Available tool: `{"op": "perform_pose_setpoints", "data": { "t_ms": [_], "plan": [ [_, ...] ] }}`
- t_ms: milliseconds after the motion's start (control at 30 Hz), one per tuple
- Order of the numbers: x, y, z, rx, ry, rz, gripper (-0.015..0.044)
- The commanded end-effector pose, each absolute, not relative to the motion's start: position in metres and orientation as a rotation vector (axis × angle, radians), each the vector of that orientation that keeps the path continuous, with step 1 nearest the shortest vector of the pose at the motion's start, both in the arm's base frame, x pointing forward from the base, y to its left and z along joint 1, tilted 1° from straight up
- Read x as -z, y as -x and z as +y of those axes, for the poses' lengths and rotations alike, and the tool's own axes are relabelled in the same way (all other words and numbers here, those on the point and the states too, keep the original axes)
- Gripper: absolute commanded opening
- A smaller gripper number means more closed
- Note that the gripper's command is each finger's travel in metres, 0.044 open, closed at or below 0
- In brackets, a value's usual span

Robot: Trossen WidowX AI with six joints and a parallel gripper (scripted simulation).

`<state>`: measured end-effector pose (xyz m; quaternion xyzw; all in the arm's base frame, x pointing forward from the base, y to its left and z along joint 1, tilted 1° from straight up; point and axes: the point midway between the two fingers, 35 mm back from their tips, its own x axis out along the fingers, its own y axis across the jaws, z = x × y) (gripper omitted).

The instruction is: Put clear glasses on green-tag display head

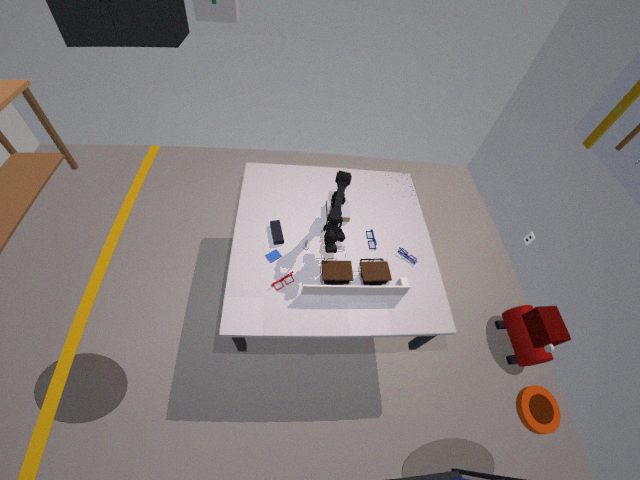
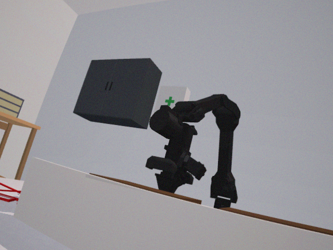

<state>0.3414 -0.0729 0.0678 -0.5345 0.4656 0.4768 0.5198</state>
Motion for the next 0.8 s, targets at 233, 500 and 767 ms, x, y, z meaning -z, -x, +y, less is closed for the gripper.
{"op": "perform_pose_setpoints", "data": {
  "t_ms": [233, 500, 767],
  "plan": [
    [-0.069, -0.358, -0.073, -1.139, 1.280, 1.122, 0.0000],
    [-0.070, -0.369, -0.073, -1.139, 1.280, 1.122, 0.0000],
    [-0.070, -0.380, -0.073, -1.138, 1.280, 1.121, 0.0000]
  ]
}}
